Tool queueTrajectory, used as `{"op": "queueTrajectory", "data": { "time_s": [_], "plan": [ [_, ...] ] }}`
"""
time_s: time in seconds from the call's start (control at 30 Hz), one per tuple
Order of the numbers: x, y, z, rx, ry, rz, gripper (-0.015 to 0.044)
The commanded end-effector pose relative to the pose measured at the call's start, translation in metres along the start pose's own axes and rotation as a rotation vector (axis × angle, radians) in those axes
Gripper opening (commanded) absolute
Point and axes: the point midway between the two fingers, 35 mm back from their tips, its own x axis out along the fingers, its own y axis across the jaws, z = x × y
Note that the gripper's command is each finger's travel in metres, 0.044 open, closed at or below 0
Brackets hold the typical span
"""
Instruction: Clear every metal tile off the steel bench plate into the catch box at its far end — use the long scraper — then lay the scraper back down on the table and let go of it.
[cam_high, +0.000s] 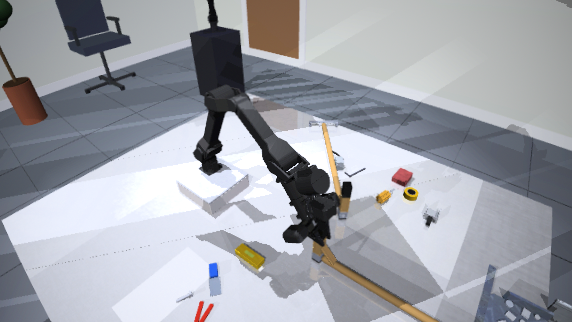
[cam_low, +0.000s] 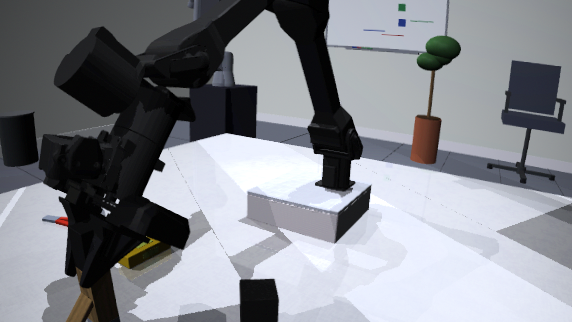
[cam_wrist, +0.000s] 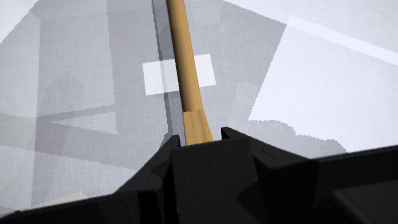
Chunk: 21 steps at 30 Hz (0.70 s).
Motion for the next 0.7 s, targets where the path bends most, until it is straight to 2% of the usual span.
{"op": "queueTrajectory", "data": {
  "time_s": [0.0,0.67],
  "plan": [
    [-0.008,0.000,0.001,-0.003,-0.013,0.002,0.0000],
    [-0.024,-0.002,-0.014,-0.003,-0.013,0.002,0.0000]
  ]
}}
